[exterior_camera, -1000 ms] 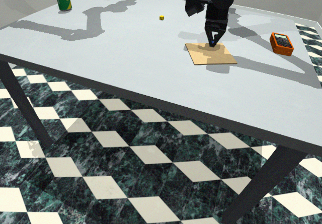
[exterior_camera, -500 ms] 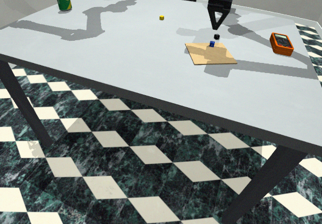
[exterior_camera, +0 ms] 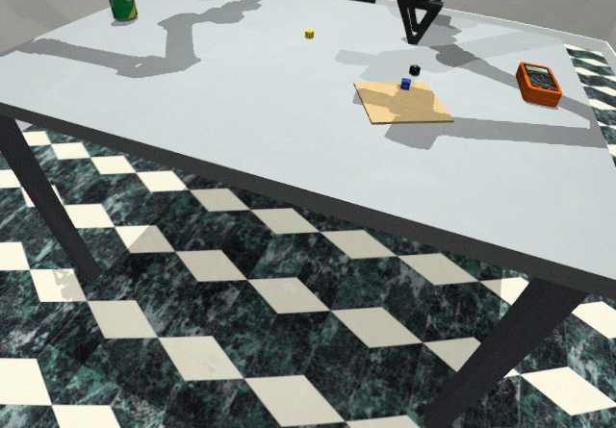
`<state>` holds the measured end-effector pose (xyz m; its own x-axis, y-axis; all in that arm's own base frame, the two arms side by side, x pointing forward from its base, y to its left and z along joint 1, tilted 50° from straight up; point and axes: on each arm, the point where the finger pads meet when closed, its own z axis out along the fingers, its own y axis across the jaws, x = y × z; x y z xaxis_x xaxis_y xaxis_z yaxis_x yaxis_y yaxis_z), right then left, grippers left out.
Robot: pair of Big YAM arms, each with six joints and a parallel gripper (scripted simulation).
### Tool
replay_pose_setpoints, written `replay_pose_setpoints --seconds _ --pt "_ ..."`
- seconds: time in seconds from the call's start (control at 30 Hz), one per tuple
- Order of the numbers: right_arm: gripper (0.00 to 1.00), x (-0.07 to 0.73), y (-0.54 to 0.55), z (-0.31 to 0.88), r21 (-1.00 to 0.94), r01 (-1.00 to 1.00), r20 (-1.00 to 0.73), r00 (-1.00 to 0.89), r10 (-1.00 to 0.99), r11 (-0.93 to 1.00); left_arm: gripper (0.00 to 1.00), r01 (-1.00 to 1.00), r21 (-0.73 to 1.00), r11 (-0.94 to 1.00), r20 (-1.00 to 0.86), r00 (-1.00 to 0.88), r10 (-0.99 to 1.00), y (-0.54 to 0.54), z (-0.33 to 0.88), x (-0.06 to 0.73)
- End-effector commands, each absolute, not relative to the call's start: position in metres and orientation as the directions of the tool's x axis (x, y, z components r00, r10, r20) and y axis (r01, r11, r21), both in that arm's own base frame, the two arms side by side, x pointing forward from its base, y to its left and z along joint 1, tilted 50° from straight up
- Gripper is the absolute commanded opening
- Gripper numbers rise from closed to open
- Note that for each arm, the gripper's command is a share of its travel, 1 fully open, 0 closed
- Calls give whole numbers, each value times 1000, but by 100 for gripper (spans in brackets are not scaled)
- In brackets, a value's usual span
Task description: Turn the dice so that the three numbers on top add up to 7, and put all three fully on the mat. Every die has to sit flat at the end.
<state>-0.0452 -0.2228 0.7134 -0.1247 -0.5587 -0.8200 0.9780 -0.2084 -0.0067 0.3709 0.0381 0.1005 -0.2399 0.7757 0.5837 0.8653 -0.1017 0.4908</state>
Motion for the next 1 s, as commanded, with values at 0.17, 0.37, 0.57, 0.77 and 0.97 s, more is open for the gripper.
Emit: replay_pose_setpoints --seconds 0.17,0.37,0.57,0.77,0.97 --pt "100 -44 -196 746 0 976 -783 -135 -608 -217 100 859 505 -83 575 -263 775 40 105 377" --pt "100 -44 -196 746 0 976 -783 -135 -608 -217 100 859 505 -83 575 -263 775 40 105 377" --pt "100 -44 -196 746 0 976 -783 -135 -608 -217 100 859 505 -83 575 -263 775 40 105 377" --pt "100 -44 -196 746 0 976 -783 -135 -608 -217 100 851 522 -56 559 -291 776 43 100 371" --pt "100 -44 -196 746 0 976 -783 -135 -608 -217 100 769 632 98 437 -458 774 46 100 366"
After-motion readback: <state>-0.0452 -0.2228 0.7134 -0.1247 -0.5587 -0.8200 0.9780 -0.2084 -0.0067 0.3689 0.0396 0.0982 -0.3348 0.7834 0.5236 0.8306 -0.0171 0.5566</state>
